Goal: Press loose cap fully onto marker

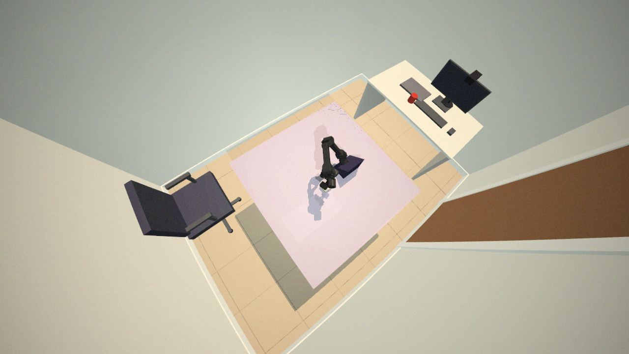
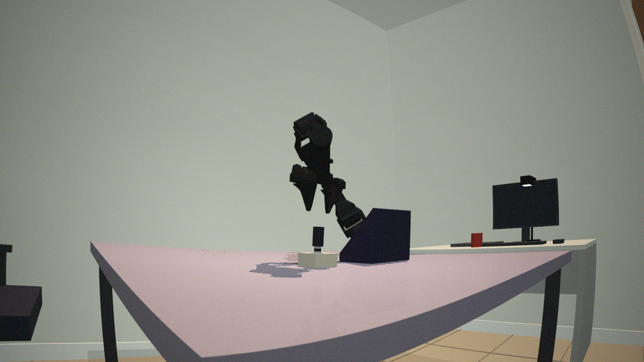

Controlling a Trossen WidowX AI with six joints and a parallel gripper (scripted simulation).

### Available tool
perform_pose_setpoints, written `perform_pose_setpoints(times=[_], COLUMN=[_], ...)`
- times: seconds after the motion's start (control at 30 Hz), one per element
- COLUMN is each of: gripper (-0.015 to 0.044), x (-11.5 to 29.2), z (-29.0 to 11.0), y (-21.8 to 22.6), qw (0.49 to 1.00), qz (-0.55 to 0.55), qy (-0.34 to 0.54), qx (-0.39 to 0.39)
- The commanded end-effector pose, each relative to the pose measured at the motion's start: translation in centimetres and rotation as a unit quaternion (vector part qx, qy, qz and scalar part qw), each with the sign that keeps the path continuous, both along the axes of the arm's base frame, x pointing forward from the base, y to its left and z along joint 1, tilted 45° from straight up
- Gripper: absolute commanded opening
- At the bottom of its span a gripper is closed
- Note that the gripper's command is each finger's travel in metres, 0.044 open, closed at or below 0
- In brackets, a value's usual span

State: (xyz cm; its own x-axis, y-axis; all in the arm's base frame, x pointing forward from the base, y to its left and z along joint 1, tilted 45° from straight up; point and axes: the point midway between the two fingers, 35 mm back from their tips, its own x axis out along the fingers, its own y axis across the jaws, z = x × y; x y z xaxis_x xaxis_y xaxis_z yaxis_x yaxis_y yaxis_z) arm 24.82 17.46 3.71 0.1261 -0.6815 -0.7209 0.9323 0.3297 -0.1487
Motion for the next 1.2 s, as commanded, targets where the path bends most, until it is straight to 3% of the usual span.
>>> perform_pose_setpoints(times=[0.0,0.17,0.37,0.47,1.17], gripper=[0.0361,0.0230,0.0072,0.0000,0.0000], x=[0.0,0.0,0.1,0.1,0.2], z=[0.1,-0.2,-0.6,-0.7,-1.7], y=[-0.1,-0.2,-0.4,-0.5,-1.4], qw=[0.998,0.956,0.833,0.793,0.793], qz=[0.039,0.208,0.395,0.436,0.436], qy=[0.045,0.205,0.381,0.419,0.419], qx=[-0.009,-0.038,-0.069,-0.076,-0.077])
